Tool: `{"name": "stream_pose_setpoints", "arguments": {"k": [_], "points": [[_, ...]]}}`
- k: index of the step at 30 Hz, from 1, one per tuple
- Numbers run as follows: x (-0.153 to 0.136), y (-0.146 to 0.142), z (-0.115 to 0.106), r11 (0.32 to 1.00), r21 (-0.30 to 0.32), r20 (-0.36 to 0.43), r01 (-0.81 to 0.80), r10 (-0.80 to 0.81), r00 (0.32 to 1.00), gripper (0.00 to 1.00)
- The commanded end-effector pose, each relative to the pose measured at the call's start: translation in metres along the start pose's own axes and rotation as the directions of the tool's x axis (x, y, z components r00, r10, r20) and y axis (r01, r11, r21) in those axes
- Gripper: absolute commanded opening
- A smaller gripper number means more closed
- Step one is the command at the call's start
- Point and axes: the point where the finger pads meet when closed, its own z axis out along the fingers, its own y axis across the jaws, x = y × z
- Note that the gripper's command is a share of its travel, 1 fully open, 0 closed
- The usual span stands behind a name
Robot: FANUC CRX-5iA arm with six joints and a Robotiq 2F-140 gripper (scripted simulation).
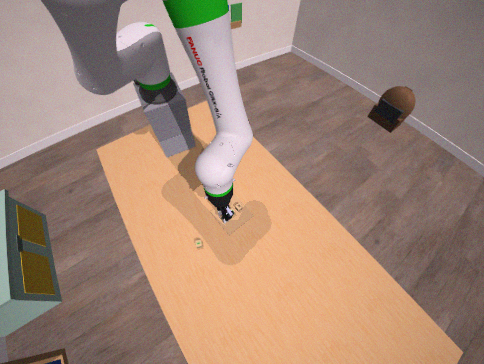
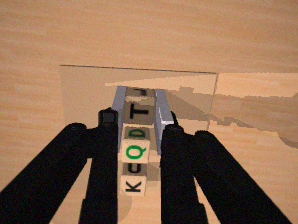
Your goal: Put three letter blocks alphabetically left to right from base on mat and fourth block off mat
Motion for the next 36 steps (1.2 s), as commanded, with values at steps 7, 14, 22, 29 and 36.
{"name": "stream_pose_setpoints", "arguments": {"k": [7,14,22,29,36], "points": [[0.0,0.0,0.0,1.0,0.0,0.0,0.0,0.0,1.0,0.25],[0.0,0.0,0.0,1.0,0.0,0.0,0.0,0.0,1.0,0.25],[0.0,0.0,-0.003,1.0,0.0,0.0,0.0,0.0,1.0,0.25],[0.0,0.0,-0.029,1.0,0.0,0.0,0.0,0.0,1.0,0.25],[0.0,0.0,-0.056,1.0,0.0,0.0,0.0,0.0,1.0,0.25]]}}
